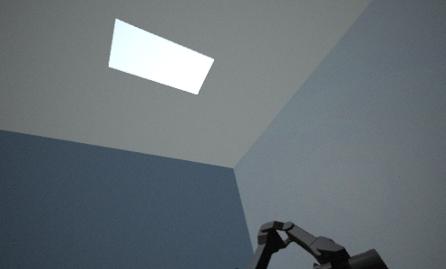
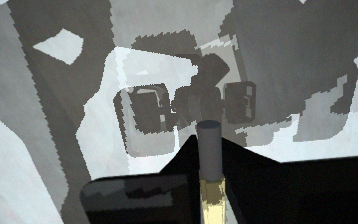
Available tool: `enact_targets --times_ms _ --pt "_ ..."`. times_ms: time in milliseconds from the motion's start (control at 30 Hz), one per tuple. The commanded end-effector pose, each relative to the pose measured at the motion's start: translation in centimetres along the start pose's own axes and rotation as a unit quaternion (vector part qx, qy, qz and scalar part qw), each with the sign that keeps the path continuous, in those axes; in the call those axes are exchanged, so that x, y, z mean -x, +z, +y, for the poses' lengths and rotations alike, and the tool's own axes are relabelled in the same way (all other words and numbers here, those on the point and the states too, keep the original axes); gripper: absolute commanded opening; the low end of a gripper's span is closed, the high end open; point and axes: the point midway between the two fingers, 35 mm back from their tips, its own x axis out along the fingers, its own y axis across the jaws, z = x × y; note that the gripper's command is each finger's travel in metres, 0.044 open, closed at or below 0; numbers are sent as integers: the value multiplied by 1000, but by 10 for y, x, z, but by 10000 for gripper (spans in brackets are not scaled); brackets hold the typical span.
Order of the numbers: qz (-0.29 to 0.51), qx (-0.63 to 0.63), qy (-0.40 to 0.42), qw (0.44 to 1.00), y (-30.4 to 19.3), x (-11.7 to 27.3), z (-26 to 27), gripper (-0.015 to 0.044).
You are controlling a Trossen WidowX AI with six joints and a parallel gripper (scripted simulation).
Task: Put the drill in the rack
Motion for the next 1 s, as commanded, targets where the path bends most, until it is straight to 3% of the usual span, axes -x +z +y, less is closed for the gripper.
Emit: enact_targets --times_ms 0,667,967 --pt "5 -2 2 1000 -4 -6 1 0" --pt "5 -2 2 1000 -8 -8 2 0" --pt "-4 4 0 1000 -1 -5 1 236"
